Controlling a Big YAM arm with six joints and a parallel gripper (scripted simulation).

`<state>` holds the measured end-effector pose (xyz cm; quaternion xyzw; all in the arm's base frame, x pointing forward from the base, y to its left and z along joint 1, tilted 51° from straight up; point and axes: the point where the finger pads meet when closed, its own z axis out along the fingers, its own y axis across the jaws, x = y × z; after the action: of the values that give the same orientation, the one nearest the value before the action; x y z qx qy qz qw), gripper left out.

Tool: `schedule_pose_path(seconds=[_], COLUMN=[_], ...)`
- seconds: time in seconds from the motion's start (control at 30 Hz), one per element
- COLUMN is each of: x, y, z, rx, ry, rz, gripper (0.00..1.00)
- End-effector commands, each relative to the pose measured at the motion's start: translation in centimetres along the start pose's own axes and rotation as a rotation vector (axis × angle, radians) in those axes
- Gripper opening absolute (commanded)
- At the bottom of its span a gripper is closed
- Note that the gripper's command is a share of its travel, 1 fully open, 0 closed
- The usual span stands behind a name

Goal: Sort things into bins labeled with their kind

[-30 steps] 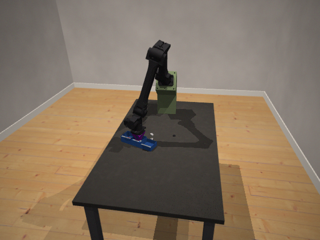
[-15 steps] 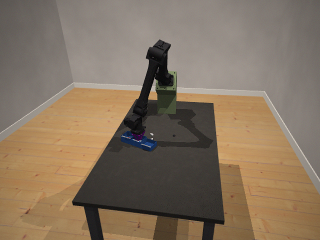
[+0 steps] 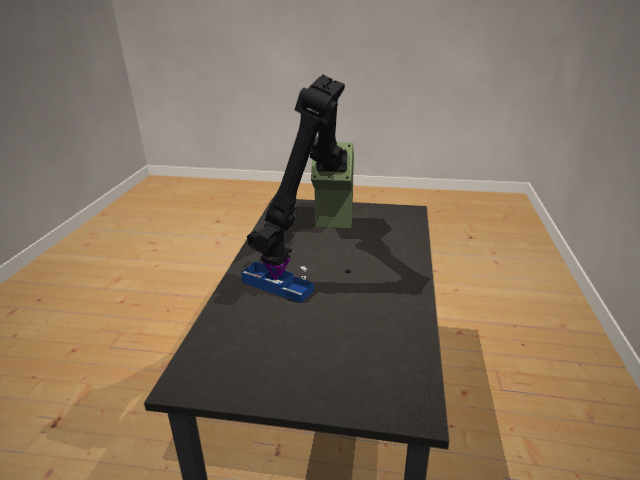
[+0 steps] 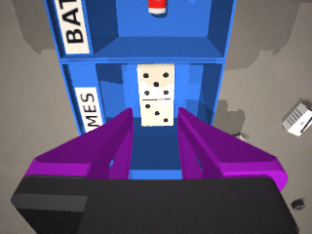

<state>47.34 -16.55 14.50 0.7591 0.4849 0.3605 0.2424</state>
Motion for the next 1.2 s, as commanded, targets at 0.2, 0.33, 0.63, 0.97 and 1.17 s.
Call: schedule_pose_path(seconds=[0.2,0.33,0.63,0.97,1.17], x=[-0.4,-0.4,-0.3,1.6,2.6], y=[0.6,0.5,-0.2,-4.3,-9.3], z=[-3.4,-4.3,-3.5,-4.0,-4.0], rx=[-0.015,-0.015,0.0,-0.022,0.001], ry=[-0.011,-0.011,-0.007,0.001,-0.008], rz=[-0.004,-0.004,-0.003,-0.291,-0.446], gripper=[0.31,0.31,0.31,0.28,0.28])
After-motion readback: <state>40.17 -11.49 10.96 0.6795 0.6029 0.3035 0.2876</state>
